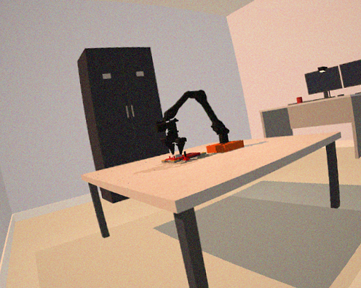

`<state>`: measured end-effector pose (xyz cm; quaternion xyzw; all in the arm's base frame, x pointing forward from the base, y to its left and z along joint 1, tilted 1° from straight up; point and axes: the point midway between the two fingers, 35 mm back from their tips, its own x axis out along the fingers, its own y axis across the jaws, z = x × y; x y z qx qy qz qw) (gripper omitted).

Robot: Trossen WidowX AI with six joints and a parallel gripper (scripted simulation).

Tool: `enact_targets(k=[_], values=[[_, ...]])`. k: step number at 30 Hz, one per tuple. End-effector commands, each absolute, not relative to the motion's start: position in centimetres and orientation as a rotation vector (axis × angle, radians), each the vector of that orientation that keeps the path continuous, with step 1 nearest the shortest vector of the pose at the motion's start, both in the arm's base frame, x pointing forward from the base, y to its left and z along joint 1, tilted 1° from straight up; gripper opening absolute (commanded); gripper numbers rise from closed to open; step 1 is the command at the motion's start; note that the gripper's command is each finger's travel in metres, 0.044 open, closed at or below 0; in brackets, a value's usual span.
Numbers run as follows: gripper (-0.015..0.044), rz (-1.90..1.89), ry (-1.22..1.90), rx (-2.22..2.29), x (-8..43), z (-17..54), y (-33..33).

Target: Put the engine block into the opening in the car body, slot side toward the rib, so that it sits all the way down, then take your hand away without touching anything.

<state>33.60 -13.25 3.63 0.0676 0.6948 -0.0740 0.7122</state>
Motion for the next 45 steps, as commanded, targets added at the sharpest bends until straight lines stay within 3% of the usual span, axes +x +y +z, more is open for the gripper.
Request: enact_targets(k=[1,10,27,44,45], values=[[0.0440,-0.165,1.540,0.149,33.6,3.6,-13.3],[0.0440,-0.162,1.543,0.143,33.5,5.0,-13.2],[0.0000,-0.162,1.543,0.143,33.5,5.0,-13.2],[0.0000,-0.162,1.543,0.143,33.5,5.0,-13.2],[0.0026,-0.162,1.543,0.143,33.5,5.0,-13.2]])
